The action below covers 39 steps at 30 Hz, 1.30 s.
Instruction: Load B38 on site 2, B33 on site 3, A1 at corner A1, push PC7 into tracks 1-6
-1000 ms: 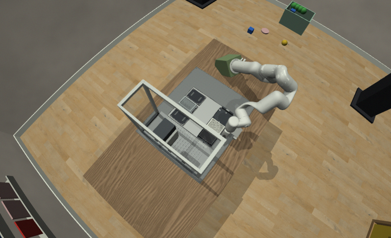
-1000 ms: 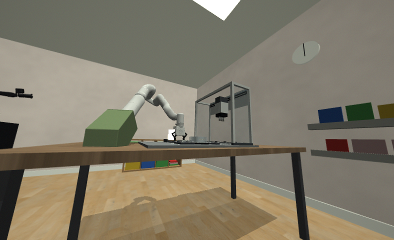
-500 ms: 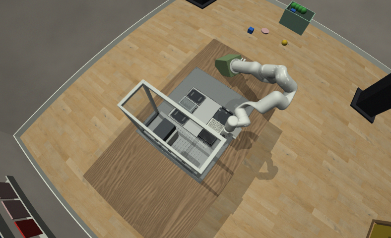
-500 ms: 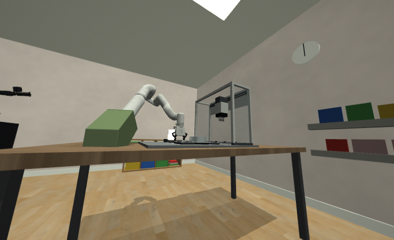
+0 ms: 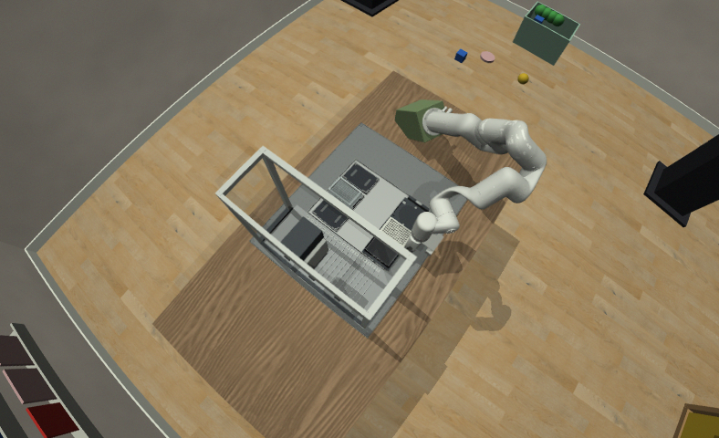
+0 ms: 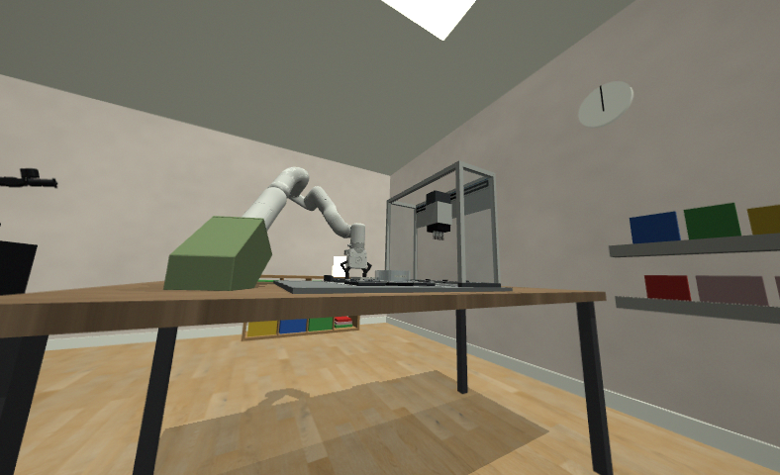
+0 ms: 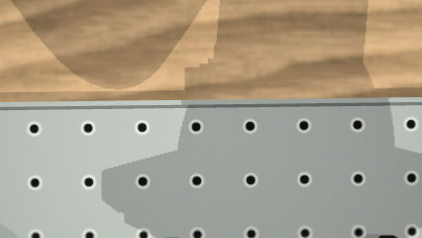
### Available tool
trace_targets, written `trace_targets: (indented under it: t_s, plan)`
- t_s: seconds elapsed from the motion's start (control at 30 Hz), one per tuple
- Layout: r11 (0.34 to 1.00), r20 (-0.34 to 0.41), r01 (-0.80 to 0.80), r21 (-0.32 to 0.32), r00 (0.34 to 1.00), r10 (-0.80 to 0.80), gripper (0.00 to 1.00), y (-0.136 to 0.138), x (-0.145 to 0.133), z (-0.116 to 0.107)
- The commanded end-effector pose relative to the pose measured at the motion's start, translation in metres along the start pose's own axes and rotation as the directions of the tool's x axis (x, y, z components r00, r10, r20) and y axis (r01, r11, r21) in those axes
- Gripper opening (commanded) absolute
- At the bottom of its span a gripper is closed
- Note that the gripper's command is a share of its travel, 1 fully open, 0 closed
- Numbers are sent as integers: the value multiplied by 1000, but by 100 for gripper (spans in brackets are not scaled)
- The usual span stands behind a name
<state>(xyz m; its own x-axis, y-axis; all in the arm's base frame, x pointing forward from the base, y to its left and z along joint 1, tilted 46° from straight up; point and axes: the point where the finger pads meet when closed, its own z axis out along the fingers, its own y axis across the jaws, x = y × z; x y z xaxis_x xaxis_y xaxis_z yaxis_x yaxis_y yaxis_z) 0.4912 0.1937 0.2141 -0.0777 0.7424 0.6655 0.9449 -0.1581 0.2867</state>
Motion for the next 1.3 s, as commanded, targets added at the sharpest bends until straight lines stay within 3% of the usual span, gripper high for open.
trace_targets:
  t_s: [0.0, 1.27]
  plan:
    - [1000, 0, 1, -3, 1000, -1, 100, 1, -1, -1]
    - [1000, 0, 1, -3, 1000, -1, 100, 1, -18, -1]
